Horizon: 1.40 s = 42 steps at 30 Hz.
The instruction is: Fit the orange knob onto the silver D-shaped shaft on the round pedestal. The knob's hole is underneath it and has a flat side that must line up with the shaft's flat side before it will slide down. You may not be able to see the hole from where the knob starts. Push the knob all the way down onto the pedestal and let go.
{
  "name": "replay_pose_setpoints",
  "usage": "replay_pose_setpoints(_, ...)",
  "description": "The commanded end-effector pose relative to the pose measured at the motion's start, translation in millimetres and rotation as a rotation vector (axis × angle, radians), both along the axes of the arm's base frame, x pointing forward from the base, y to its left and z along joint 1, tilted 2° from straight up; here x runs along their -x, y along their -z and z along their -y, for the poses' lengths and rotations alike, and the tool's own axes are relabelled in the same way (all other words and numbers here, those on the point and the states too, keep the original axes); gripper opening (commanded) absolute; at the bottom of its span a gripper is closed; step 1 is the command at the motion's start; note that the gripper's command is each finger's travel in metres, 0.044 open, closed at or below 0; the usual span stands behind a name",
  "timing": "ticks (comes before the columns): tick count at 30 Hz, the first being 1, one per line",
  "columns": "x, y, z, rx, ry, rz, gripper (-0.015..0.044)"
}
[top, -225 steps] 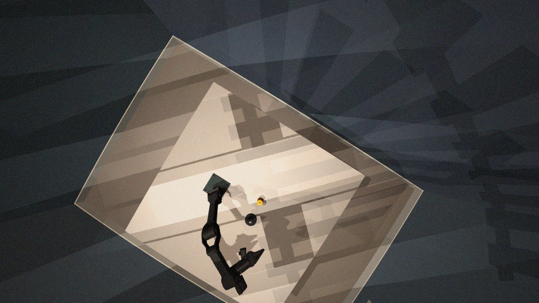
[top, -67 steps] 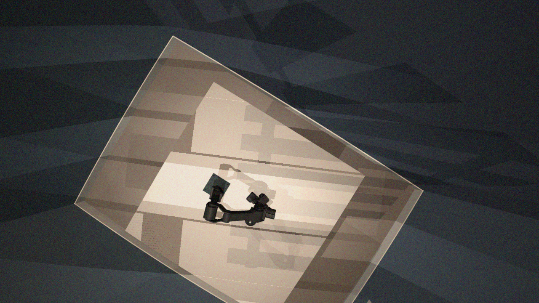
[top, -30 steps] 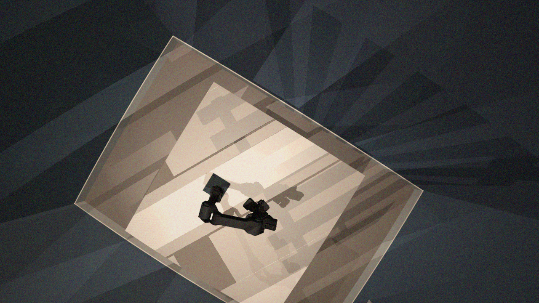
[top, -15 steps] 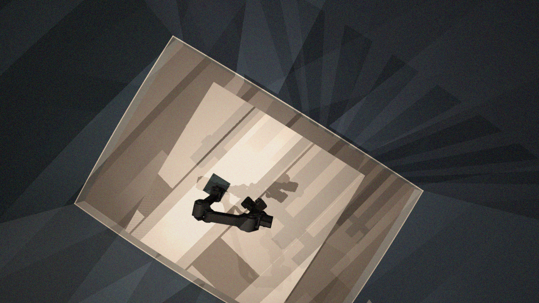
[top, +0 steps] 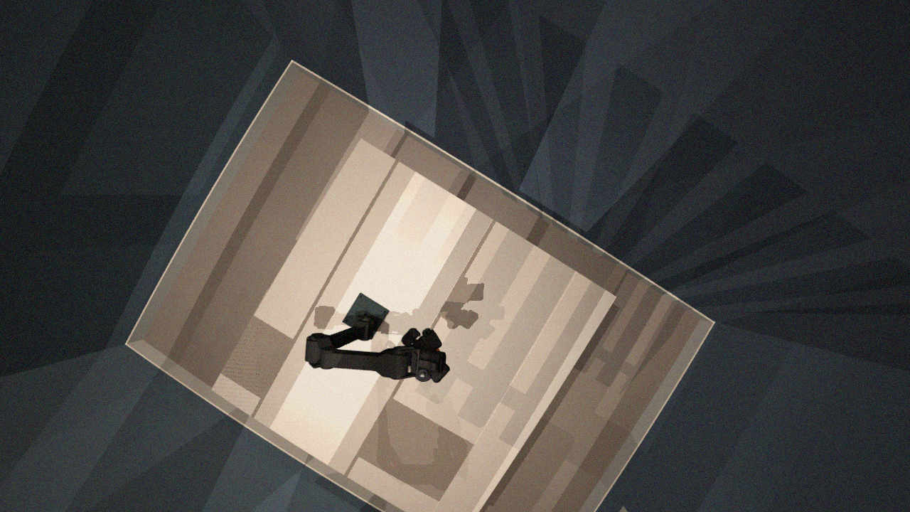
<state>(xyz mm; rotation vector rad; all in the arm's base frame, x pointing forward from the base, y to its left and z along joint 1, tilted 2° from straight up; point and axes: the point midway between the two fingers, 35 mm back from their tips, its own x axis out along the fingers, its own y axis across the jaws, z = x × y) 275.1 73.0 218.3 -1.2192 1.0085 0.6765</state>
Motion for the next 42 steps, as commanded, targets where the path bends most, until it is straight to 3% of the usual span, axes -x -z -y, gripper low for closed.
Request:
replay_pose_setpoints(1, 5, -12, 0, 0.021, 0.008, 0.104, 0.0000)
replay_pose_setpoints(17, 24, -48, -3, 0.115, 0.024, 0.472, 0.0000)
replay_pose_setpoints(42, 26, -43, -4, 0.144, 0.024, 0.563, 0.0000)
